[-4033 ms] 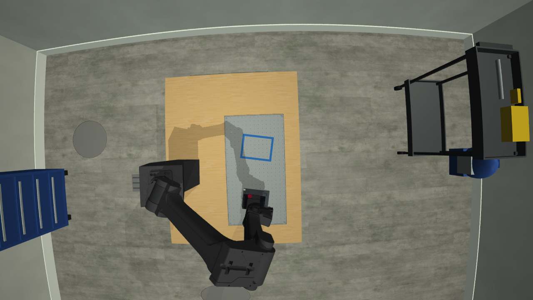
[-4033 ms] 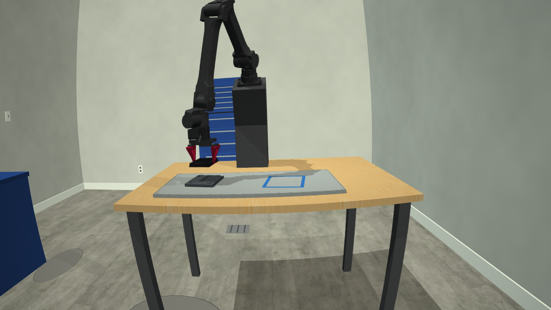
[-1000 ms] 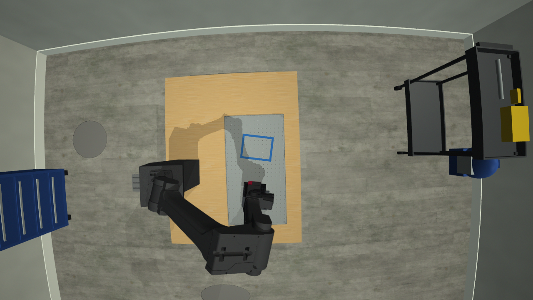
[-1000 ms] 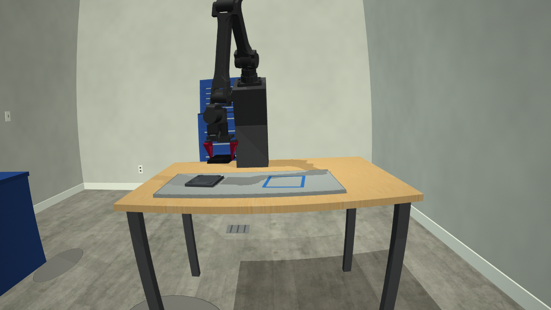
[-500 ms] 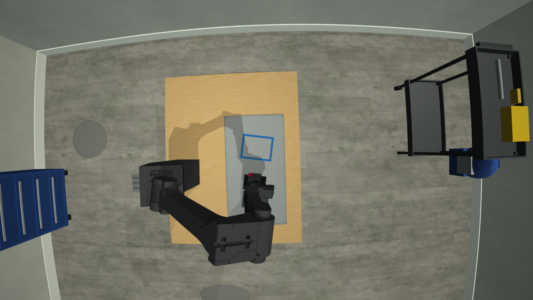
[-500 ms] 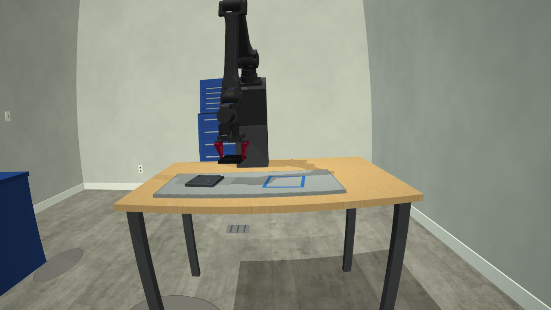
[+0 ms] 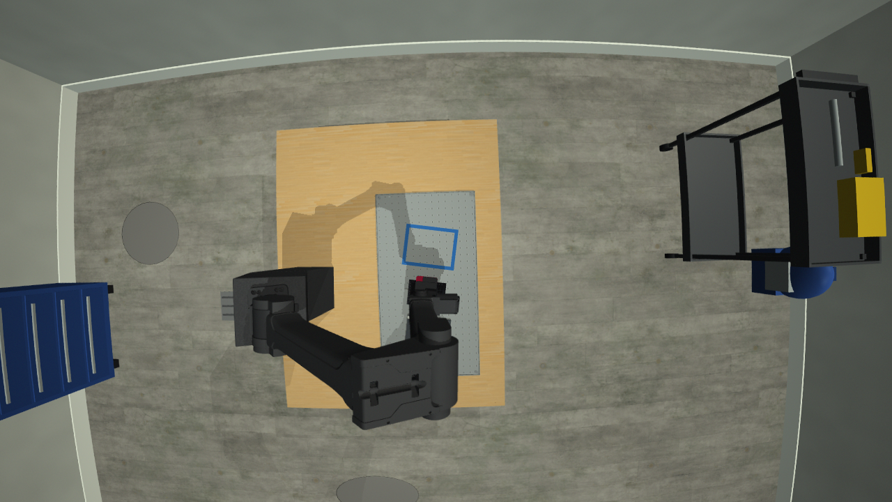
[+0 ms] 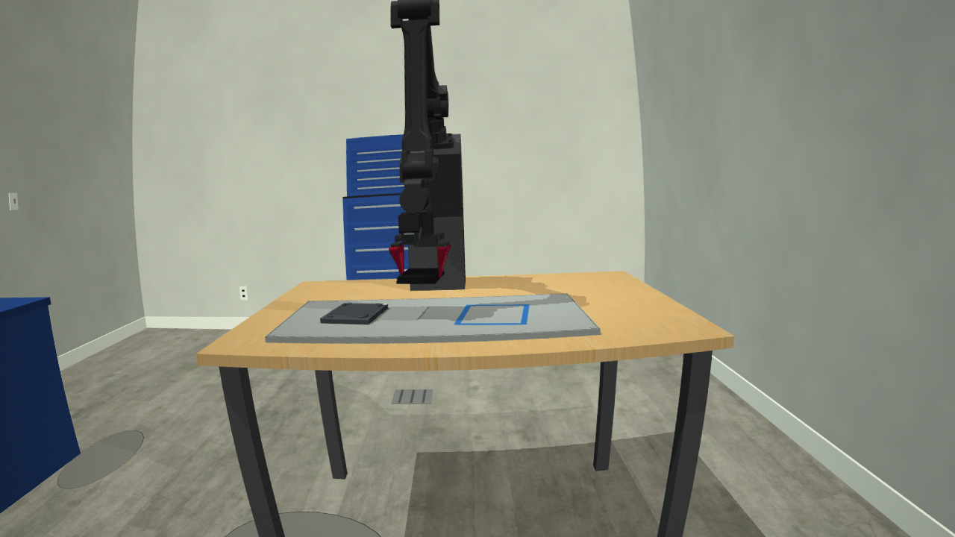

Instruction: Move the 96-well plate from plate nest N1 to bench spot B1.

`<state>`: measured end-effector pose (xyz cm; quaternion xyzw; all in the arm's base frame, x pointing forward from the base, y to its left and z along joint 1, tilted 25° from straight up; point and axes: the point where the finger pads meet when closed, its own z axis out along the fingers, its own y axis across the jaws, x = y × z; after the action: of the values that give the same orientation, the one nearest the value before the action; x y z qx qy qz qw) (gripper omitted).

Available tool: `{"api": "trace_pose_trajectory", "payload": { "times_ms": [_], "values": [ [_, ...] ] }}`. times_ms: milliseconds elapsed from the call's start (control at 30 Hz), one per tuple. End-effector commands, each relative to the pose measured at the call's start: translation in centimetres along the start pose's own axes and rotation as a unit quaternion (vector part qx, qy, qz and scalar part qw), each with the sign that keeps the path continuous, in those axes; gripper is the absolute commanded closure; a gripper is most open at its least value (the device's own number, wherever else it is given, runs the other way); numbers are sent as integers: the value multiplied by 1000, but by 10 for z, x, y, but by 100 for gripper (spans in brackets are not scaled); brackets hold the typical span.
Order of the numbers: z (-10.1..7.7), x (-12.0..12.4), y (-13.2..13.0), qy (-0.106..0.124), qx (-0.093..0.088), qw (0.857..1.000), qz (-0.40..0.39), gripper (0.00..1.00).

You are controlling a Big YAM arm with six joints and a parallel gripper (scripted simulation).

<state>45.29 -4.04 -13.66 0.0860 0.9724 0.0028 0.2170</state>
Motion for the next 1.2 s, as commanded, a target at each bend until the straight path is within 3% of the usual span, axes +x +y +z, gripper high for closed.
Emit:
{"api": "trace_pose_trajectory", "payload": {
  "times_ms": [0,267,600,700,867,1167],
  "values": [
    [-10,-14,13,-21,-4,1000,11,100],
    [-9,-16,35,-21,-5,1000,11,100],
    [1,4,66,0,-1,1000,10,100],
    [-5,-3,69,-9,-3,1000,12,100],
    [2,5,86,0,-1,1000,10,100],
    [1,5,117,-3,-2,1000,10,100]
  ]
}}
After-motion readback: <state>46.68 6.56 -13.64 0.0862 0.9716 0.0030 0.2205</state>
